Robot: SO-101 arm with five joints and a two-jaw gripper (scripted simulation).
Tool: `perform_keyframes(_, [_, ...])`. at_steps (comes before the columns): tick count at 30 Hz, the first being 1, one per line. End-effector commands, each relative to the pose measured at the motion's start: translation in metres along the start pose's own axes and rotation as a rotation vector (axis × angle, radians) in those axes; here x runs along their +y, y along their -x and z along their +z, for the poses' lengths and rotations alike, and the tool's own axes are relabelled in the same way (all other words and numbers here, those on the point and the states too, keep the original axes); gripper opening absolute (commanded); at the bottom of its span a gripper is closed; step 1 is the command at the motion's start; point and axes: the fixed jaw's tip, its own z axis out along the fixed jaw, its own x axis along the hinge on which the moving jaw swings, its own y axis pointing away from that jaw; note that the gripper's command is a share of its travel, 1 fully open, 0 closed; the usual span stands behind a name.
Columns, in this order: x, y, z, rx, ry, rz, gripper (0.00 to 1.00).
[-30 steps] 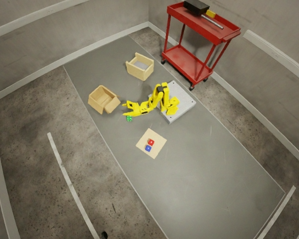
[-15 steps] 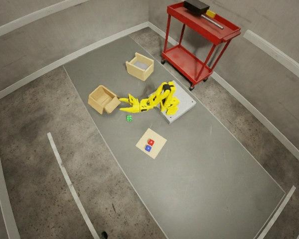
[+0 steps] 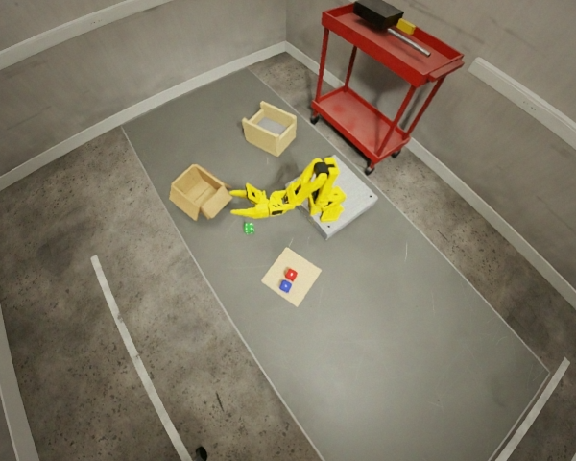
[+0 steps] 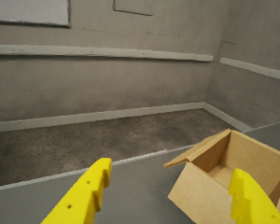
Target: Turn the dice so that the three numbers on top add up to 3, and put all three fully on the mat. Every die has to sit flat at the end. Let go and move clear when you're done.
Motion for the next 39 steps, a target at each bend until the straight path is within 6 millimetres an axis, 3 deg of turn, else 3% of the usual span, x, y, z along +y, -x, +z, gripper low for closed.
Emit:
perform_keyframes(1, [-0.002,0.002,0.003,0.003,-0.009,-0.028,0.35])
perform_keyframes(19, [-0.004,-0.016,0.024,0.209,0.023,-0.286,0.35])
perform_keyframes(29, [-0.006,-0.029,0.034,0.421,0.116,-0.556,0.35])
perform_keyframes(39, [-0.008,-0.034,0.032,0.594,0.251,-0.783,0.35])
